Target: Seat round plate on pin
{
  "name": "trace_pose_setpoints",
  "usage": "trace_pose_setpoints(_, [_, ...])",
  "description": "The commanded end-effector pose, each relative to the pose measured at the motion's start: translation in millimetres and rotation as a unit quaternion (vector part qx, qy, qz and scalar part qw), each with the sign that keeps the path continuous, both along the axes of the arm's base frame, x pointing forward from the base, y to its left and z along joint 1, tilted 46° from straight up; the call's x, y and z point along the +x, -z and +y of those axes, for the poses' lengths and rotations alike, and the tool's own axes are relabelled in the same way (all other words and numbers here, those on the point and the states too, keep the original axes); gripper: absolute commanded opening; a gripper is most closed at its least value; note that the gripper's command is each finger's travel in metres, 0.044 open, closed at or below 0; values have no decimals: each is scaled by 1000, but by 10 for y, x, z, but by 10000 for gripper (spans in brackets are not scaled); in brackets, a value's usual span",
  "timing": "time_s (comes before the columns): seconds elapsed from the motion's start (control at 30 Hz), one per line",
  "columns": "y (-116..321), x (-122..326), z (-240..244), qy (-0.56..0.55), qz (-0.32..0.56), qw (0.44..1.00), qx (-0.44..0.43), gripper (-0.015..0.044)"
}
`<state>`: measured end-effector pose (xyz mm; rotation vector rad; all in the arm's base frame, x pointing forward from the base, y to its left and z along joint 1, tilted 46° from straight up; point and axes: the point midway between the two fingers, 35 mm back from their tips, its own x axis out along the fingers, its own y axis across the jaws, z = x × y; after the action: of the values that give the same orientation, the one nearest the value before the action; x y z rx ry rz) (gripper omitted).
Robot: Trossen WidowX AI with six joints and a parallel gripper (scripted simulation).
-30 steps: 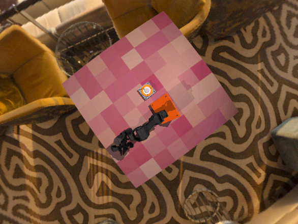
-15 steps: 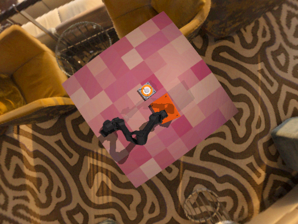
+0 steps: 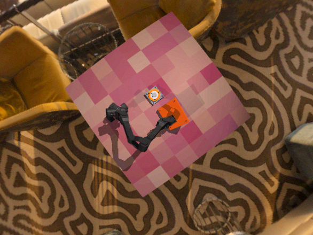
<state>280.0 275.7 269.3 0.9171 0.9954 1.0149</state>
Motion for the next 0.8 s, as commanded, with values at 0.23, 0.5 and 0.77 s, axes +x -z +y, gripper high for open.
trace_pose_setpoints(0.23, [1256, 643, -1290, 56, 28, 976, -211, 0])
trace_pose_setpoints(0.5, [1940, 360, -2222, -26, 85, 957, -275, 0])
trace_pose_setpoints(0.77, [2050, 141, -2477, -64, 103, 957, -262, 0])
